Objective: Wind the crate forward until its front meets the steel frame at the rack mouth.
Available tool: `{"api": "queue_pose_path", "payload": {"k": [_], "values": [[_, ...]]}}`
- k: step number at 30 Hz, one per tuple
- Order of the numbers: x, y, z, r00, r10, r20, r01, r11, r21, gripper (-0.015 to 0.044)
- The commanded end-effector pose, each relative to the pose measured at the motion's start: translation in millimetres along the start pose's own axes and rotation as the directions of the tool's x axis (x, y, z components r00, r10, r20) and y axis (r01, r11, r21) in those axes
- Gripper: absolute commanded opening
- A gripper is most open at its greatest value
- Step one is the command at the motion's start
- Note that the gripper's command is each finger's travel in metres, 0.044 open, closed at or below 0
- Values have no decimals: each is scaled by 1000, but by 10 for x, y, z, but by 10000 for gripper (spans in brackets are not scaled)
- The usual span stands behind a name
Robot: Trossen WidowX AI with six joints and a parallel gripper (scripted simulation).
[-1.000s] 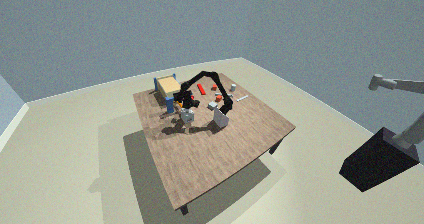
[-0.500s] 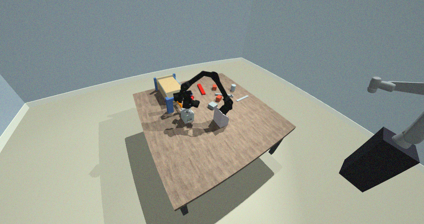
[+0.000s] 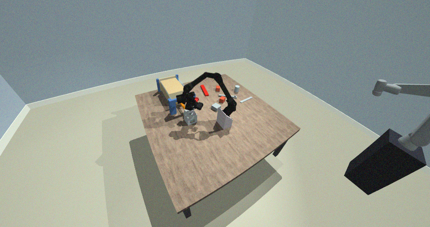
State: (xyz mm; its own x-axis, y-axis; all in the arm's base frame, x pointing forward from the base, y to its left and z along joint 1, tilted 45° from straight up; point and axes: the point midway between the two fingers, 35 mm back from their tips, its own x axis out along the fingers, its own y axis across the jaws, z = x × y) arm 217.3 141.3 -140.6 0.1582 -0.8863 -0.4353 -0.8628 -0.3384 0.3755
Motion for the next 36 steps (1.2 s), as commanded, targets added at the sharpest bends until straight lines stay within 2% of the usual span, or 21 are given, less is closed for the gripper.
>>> {"api": "queue_pose_path", "payload": {"k": [1, 23, 29, 36], "values": [[6, 14, 9, 1000, 15, 0, -15, 999, 30, 0], [104, -14, 51, 1000, -4, -2, 4, 1000, -9, 0], [131, 14, 63, 1000, 13, -2, -13, 999, 31, 0], [100, -1, 46, 1000, 5, -3, -5, 1000, 8, 184]]}}
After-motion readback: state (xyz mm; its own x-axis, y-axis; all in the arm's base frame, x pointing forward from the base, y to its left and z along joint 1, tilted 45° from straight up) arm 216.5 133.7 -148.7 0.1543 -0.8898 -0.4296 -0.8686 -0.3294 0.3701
